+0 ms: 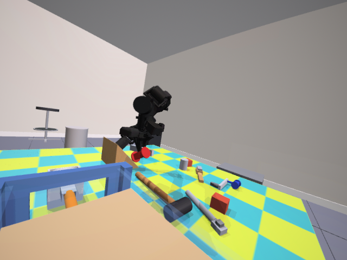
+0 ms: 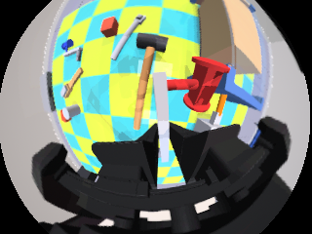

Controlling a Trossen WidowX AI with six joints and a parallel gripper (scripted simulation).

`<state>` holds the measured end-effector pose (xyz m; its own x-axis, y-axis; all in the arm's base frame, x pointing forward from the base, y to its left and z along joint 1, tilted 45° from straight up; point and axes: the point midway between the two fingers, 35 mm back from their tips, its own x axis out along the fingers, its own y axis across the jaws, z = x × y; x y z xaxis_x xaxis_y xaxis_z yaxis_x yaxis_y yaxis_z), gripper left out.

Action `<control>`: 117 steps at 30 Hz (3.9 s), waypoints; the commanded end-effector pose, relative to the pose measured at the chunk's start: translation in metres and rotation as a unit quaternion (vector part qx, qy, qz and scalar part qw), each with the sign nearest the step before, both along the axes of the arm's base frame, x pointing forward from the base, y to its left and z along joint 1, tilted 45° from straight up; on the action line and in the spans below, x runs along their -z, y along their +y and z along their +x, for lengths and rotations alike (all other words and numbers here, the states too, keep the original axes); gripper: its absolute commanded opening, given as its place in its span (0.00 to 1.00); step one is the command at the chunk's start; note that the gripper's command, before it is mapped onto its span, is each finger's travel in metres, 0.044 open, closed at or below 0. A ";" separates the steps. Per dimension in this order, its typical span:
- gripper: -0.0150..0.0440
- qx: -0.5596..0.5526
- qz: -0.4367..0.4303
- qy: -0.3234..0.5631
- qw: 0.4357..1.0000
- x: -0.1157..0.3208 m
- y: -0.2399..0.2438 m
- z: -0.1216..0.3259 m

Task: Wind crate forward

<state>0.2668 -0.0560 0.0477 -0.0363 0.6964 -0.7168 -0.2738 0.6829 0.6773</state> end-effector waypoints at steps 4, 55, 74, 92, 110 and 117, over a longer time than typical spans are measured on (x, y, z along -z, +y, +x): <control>0.25 -0.017 -0.001 -0.018 1.000 0.003 -0.004 -0.003; 0.25 0.067 -0.373 -0.108 0.919 0.001 -0.001 -0.002; 0.25 0.097 -0.511 -0.144 0.842 0.001 0.000 -0.002; 0.25 0.118 -0.615 -0.170 0.761 0.001 0.001 -0.002; 0.25 0.123 -0.652 -0.180 0.726 0.004 0.003 -0.002; 0.25 0.124 -0.647 -0.173 0.732 0.032 -0.015 0.007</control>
<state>0.2735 -0.0604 0.0288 0.3304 -0.6168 -0.7144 -0.0337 0.7488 -0.6620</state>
